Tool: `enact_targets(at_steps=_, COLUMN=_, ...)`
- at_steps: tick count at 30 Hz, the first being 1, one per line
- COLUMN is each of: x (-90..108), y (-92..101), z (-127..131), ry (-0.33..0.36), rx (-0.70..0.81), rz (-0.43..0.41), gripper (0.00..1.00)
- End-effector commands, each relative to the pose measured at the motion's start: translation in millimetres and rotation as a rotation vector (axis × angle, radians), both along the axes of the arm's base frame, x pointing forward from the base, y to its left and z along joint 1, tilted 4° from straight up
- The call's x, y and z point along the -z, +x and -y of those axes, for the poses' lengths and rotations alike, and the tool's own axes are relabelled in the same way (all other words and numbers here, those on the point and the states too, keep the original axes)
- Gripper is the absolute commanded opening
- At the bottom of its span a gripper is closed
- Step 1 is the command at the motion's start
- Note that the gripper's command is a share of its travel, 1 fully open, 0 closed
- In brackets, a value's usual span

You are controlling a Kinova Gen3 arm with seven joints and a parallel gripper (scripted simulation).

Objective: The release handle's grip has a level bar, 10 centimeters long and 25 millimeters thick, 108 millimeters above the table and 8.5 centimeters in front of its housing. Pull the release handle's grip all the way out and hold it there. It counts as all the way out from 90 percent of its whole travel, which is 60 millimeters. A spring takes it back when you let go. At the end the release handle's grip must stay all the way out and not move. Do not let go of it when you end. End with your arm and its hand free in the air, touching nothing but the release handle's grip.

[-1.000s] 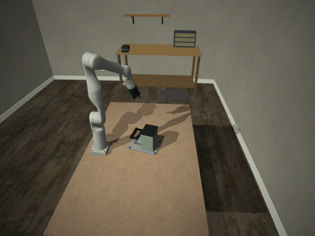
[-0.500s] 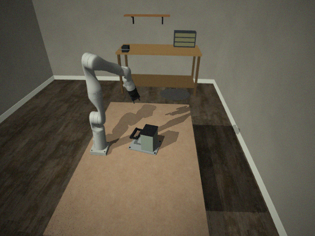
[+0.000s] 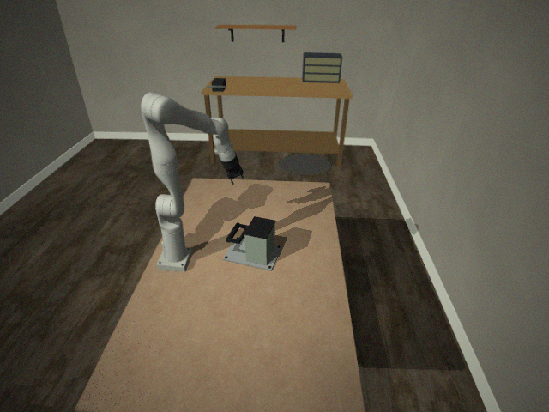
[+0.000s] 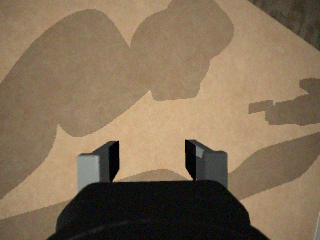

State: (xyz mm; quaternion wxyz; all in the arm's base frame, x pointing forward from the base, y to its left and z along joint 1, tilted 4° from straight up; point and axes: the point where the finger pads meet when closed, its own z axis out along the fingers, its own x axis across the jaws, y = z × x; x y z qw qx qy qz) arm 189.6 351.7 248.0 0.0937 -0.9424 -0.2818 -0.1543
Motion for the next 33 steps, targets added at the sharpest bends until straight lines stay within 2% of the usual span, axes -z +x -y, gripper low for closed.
enact_targets(at_steps=1, x=0.7, y=1.1, z=5, ry=-0.001, rx=0.012, rz=-0.004, gripper=1.00)
enact_targets(at_steps=4, x=0.7, y=1.1, z=5, ry=-0.001, rx=0.012, rz=-0.004, gripper=1.00)
enact_targets(at_steps=5, x=4.4, y=2.9, z=15, ry=-0.010, rx=0.045, rz=-0.016, gripper=1.00)
enact_targets(at_steps=10, x=4.4, y=2.9, z=15, ry=-0.010, rx=0.045, rz=-0.016, gripper=1.00)
enact_targets(at_steps=11, x=8.7, y=5.3, z=28, ry=-0.020, rx=0.086, rz=-0.031, gripper=1.00)
enact_targets(at_steps=16, x=8.7, y=5.3, z=28, ry=-0.020, rx=0.086, rz=-0.031, gripper=1.00)
enact_targets(at_steps=17, x=12.9, y=7.2, z=40, ry=-0.030, rx=0.124, rz=-0.046, gripper=1.00)
enact_targets(at_steps=22, x=12.9, y=7.2, z=40, ry=-0.030, rx=0.124, rz=-0.046, gripper=1.00)
enact_targets(at_steps=23, x=16.9, y=8.8, z=52, ry=-0.039, rx=0.161, rz=-0.059, gripper=1.00)
enact_targets(at_steps=28, x=16.9, y=8.8, z=52, ry=-0.039, rx=0.161, rz=-0.059, gripper=1.00)
enact_targets(at_steps=29, x=22.4, y=12.0, z=68, ry=-0.052, rx=0.213, rz=-0.078, gripper=1.00)
enact_targets(at_steps=33, x=22.4, y=12.0, z=68, ry=-0.052, rx=0.213, rz=-0.078, gripper=1.00)
